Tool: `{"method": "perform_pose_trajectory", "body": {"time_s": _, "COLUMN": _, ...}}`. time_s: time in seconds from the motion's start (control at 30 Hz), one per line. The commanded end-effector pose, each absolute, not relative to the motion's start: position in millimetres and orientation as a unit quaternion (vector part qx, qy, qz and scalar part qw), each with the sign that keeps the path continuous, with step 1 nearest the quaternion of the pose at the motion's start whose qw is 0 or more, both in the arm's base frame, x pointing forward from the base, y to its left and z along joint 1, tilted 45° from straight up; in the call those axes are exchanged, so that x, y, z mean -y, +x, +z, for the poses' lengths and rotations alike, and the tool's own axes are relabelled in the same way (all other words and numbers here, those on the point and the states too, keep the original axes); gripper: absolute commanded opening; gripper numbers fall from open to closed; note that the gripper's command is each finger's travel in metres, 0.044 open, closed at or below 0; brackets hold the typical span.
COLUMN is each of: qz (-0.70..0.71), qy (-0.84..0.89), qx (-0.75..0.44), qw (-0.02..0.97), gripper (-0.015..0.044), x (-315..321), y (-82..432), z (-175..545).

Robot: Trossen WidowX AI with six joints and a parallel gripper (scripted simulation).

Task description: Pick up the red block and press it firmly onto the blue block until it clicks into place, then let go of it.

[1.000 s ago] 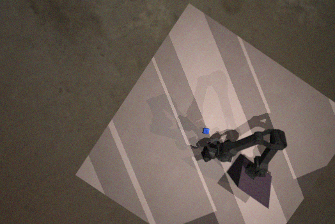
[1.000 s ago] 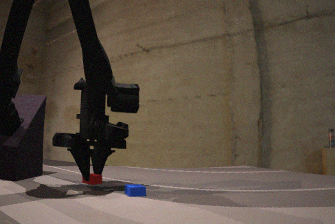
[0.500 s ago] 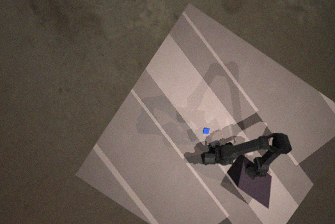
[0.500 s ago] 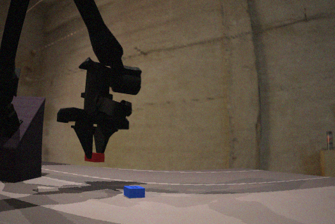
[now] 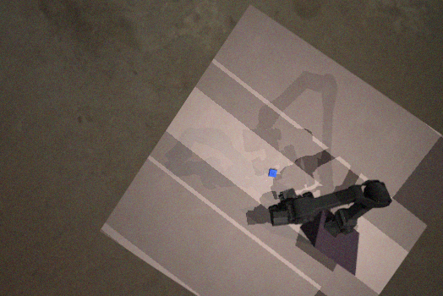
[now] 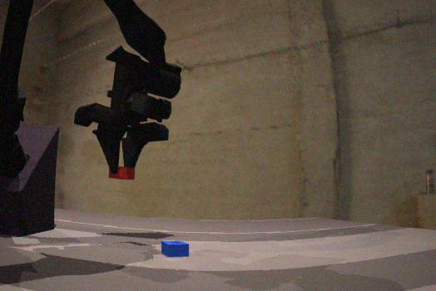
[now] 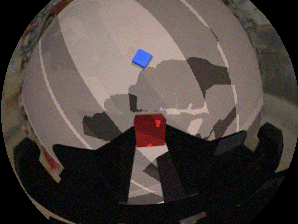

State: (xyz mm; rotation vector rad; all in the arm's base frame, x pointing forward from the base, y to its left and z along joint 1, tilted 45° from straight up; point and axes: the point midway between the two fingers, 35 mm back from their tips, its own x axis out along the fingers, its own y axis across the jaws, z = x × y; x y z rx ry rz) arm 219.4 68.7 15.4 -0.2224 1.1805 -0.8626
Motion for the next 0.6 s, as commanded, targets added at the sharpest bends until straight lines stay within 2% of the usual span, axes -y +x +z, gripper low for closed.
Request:
{"method": "perform_pose_trajectory", "body": {"time_s": 0.0, "qz": -0.405, "qy": -0.079, "qx": -0.530, "qw": 0.741, "gripper": 0.0000, "x": -69, "y": 228, "z": 18}}
{"method": "perform_pose_trajectory", "body": {"time_s": 0.57, "qz": -0.482, "qy": 0.044, "qx": -0.459, "qw": 0.745, "gripper": 0.0000, "x": -32, "y": 292, "z": 18}}
